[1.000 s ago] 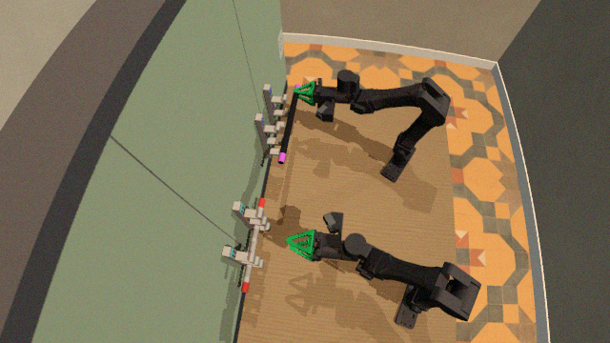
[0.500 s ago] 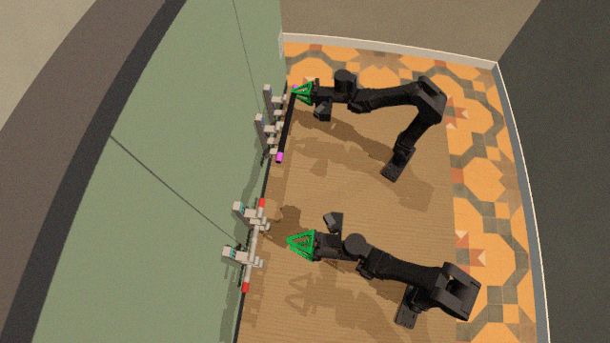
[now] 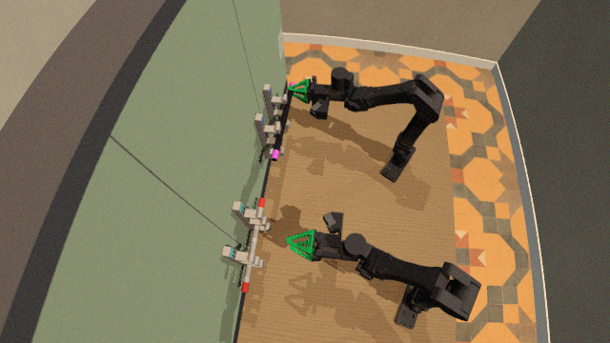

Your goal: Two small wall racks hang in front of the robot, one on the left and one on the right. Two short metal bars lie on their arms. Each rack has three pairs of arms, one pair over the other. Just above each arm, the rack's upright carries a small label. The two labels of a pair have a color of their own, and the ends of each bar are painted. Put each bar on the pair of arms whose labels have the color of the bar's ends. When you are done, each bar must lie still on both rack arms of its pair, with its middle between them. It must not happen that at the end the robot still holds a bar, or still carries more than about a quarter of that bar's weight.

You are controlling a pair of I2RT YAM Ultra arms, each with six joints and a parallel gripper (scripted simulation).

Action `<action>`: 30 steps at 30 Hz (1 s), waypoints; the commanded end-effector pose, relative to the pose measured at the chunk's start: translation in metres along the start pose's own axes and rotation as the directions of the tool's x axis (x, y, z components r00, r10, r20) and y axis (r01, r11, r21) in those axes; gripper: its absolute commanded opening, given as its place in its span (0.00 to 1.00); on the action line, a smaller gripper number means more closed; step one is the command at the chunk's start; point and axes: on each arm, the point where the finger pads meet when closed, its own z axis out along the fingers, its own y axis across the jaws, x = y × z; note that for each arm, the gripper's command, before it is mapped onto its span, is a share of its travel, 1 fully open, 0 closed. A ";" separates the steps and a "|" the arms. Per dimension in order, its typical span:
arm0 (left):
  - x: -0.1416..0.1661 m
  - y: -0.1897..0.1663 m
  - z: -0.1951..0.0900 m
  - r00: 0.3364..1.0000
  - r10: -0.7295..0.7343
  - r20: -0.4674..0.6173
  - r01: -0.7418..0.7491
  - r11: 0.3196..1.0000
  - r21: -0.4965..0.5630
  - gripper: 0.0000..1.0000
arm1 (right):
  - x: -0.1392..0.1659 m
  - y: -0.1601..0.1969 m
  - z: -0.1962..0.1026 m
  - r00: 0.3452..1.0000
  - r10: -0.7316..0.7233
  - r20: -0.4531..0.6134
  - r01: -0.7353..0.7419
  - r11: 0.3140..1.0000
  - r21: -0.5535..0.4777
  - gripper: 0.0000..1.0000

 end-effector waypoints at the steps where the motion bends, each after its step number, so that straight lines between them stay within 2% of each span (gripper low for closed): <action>1: 0.005 0.015 -0.003 1.000 -0.028 -0.001 0.028 0.999 -0.040 1.00 | -0.003 -0.027 0.006 1.000 0.001 0.004 -0.001 0.998 0.064 0.00; 30: 0.005 0.015 -0.003 1.000 -0.028 -0.001 0.028 0.999 -0.040 1.00 | -0.003 -0.028 0.029 1.000 0.001 0.004 -0.001 0.998 0.064 0.00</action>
